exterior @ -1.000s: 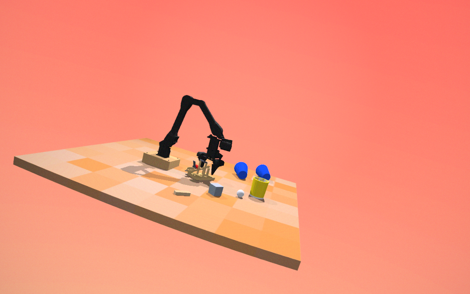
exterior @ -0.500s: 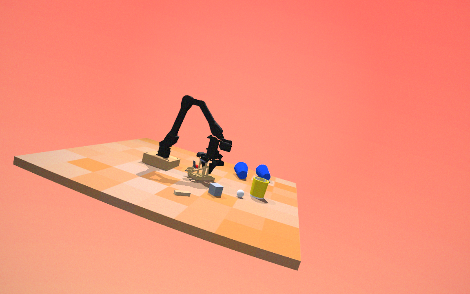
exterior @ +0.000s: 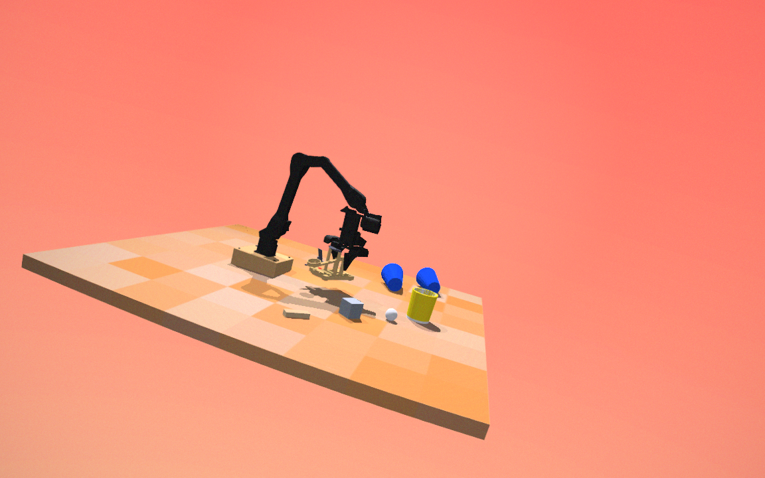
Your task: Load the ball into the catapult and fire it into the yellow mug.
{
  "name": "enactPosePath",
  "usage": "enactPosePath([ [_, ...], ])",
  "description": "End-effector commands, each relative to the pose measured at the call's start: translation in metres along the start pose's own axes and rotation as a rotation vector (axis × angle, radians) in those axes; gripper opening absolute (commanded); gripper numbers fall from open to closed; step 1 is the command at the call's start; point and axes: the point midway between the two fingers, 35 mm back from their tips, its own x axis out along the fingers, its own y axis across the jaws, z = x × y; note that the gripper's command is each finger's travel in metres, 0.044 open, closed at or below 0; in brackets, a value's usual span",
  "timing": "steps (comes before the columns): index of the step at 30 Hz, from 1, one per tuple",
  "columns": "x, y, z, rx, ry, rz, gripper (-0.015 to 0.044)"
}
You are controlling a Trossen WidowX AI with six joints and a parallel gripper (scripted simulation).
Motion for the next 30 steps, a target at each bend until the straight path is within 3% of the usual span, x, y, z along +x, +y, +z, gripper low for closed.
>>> enactPosePath([
  [1,-0.002,-0.002,0.0,0.069,0.005,0.006,0.0],
  [15,0.001,-0.037,0.008,0.519,0.009,0.001,0.0],
  [30,0.014,-0.041,0.007,0.525,0.009,0.001,0.0],
])
